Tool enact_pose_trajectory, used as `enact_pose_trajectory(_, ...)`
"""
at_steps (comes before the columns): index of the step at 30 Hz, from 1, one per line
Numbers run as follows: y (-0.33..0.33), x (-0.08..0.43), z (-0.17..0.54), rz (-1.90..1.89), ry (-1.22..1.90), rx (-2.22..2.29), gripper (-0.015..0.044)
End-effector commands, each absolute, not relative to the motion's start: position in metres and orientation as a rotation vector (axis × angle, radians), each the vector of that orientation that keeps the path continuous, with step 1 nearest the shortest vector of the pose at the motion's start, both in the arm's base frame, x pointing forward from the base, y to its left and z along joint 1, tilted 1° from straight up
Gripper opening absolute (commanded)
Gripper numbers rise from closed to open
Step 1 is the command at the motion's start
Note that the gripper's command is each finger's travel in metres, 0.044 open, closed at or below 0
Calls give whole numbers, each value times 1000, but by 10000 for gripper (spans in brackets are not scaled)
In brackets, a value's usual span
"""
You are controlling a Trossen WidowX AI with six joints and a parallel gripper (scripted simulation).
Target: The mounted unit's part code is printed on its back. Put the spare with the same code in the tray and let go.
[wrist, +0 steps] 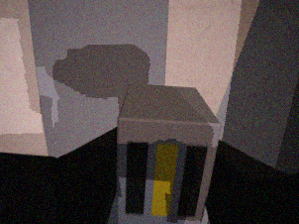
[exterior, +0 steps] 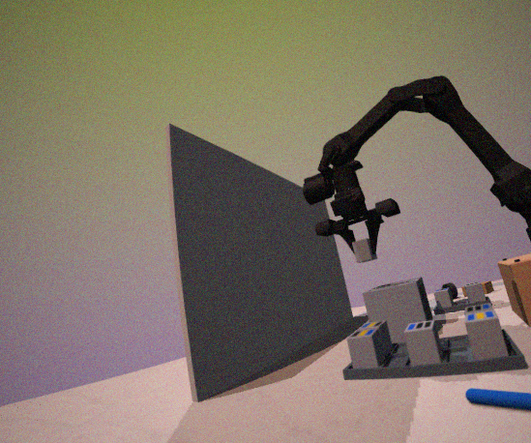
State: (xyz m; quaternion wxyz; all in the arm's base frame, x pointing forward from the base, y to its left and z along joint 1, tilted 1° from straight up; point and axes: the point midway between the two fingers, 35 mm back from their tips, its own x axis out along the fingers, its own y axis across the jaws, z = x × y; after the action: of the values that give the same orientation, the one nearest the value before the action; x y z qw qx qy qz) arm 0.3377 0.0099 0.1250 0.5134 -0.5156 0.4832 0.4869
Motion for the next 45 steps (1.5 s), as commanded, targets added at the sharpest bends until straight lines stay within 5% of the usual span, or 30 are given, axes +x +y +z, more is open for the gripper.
enact_pose_trajectory(1,-17,344,127,1163,1161,-1254,0)
enact_pose_trajectory(31,-187,331,125,1224,1144,-1308,0)
enact_pose_trajectory(45,-194,331,117,1230,1140,-1312,0)
